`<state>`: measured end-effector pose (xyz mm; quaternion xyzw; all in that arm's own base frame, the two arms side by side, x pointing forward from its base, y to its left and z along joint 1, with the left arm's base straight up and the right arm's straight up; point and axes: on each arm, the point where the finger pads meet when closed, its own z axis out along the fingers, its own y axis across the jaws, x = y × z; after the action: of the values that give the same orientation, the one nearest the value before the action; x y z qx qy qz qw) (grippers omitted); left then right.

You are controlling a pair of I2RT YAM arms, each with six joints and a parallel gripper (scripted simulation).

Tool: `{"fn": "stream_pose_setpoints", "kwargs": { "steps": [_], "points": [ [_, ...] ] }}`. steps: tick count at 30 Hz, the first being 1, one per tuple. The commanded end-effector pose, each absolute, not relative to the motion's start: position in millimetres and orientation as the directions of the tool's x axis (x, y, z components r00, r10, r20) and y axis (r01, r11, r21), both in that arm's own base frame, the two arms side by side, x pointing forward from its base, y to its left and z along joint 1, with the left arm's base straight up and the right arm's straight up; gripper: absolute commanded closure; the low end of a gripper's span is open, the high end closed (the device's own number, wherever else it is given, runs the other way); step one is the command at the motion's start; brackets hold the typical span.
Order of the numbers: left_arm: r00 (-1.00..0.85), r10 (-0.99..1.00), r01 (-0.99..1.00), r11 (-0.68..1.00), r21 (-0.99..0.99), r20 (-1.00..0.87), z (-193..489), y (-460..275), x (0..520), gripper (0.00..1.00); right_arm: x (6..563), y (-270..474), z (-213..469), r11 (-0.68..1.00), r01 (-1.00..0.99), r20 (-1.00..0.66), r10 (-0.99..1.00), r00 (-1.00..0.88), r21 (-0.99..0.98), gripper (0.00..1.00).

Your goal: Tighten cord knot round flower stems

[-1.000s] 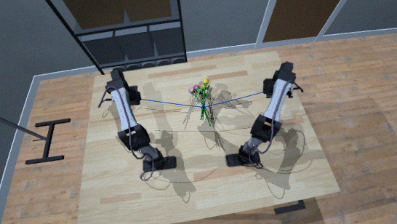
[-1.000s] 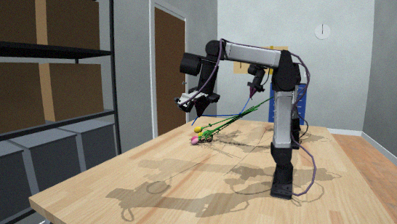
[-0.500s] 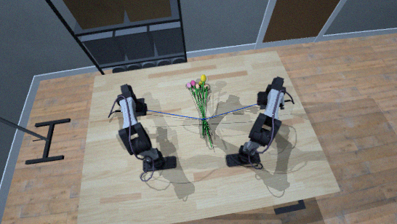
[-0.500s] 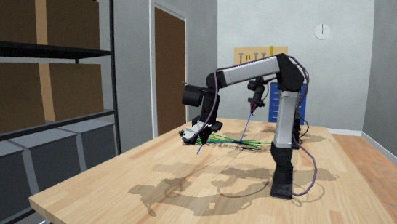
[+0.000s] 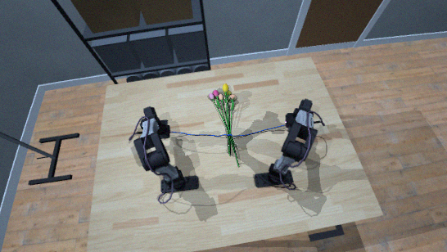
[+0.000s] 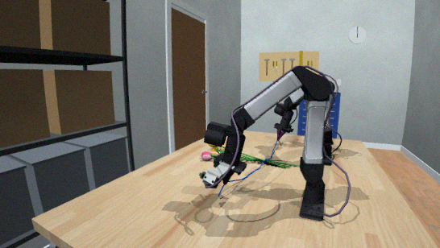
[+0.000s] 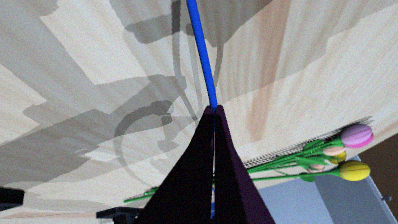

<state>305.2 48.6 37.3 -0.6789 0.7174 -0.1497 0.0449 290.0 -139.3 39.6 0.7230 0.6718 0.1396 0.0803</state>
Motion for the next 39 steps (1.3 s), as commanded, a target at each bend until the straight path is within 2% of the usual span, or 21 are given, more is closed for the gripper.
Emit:
{"fn": "stream_pose_setpoints", "kwargs": {
  "steps": [1,31,33,34,36,37,38,39],
  "points": [
    [-0.079,-0.992,-0.926,0.038,-0.376,0.095,30.9,56.7,332.0,1.00,312.1,-156.2,33.0,-0.062,0.915,0.026,0.998,0.056,0.398,1.00],
    [-0.085,-0.990,-0.931,0.039,-0.363,0.110,25.3,54.4,326.4,1.00,308.6,-152.4,29.5,-0.068,0.919,0.044,0.998,0.055,0.388,1.00],
    [-0.084,-0.991,-0.930,0.040,-0.367,0.106,26.5,55.2,327.9,1.00,305.3,-151.1,30.9,-0.067,0.919,0.048,0.997,0.052,0.388,0.77],
    [-0.084,-0.991,-0.930,0.040,-0.367,0.106,26.5,55.2,327.9,1.00,302.4,-151.3,35.9,-0.064,0.917,0.047,0.998,0.050,0.394,0.73],
    [-0.087,-0.990,-0.929,0.041,-0.367,0.109,28.3,55.0,324.9,0.77,298.9,-154.7,50.0,-0.060,0.907,0.037,0.998,0.049,0.416,0.73],
    [-0.089,-0.990,-0.926,0.043,-0.375,0.108,33.4,55.9,322.0,0.73,298.6,-156.9,57.2,-0.057,0.902,0.030,0.998,0.049,0.428,0.73],
    [-0.091,-0.990,-0.924,0.043,-0.381,0.109,37.1,56.5,320.1,0.73,301.6,-158.7,63.5,-0.054,0.898,0.024,0.999,0.048,0.436,0.62],
    [-0.091,-0.990,-0.924,0.043,-0.381,0.109,37.1,56.5,320.1,0.73,301.6,-158.7,63.5,-0.054,0.898,0.024,0.999,0.048,0.436,0.62]
  ]
}}
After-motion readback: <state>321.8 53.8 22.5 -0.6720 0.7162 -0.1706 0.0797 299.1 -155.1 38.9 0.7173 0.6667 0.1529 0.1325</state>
